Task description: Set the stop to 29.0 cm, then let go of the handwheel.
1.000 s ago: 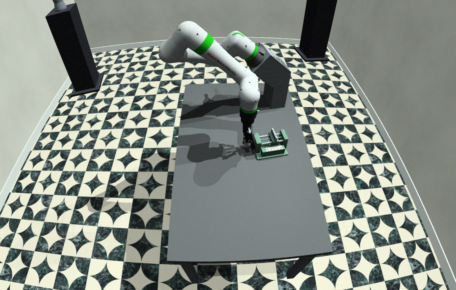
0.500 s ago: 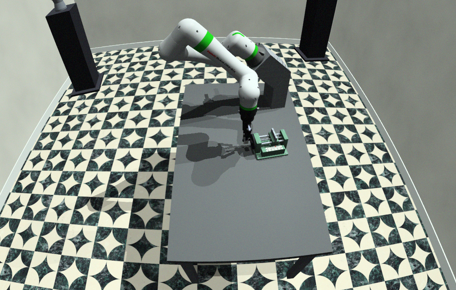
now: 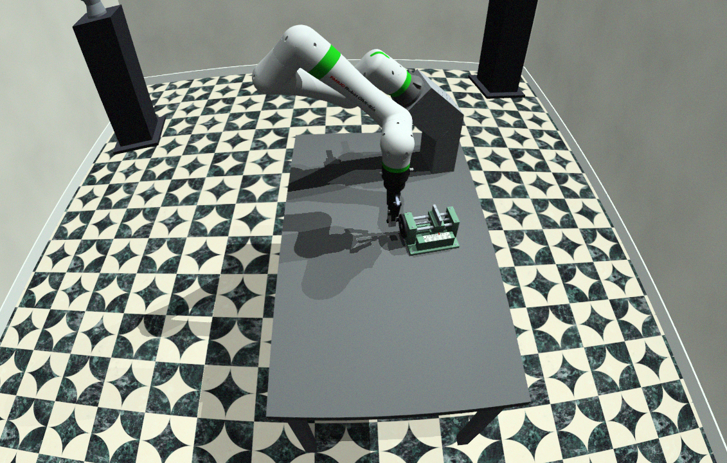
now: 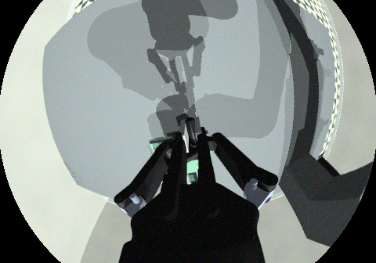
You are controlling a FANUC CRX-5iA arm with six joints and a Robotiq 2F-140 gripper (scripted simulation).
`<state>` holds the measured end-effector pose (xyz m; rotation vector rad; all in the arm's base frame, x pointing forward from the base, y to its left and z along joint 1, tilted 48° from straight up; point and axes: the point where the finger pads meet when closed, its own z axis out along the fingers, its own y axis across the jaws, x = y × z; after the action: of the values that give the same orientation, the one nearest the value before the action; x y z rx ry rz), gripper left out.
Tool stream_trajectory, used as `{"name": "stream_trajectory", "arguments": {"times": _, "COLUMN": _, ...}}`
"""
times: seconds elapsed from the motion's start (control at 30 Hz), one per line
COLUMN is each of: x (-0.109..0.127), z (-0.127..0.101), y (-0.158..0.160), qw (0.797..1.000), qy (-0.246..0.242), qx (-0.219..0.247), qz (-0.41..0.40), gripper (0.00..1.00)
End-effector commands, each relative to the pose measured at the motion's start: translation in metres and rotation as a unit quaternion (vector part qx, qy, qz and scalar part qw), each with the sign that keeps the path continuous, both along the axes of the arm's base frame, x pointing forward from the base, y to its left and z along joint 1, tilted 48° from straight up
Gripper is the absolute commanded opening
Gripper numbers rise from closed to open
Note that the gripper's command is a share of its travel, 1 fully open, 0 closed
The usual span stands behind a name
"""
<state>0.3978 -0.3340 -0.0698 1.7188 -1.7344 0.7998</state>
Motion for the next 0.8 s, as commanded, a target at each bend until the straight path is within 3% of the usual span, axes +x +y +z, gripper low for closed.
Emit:
{"name": "stream_trajectory", "arguments": {"times": 0.0, "x": 0.001, "z": 0.003, "y": 0.004, "qw": 1.0, "qy": 0.0, "qx": 0.0, "qz": 0.0, "gripper": 0.04}}
{"name": "stream_trajectory", "arguments": {"times": 0.77, "x": 0.015, "z": 0.017, "y": 0.019, "qw": 1.0, "qy": 0.0, "qx": 0.0, "qz": 0.0, "gripper": 0.04}}
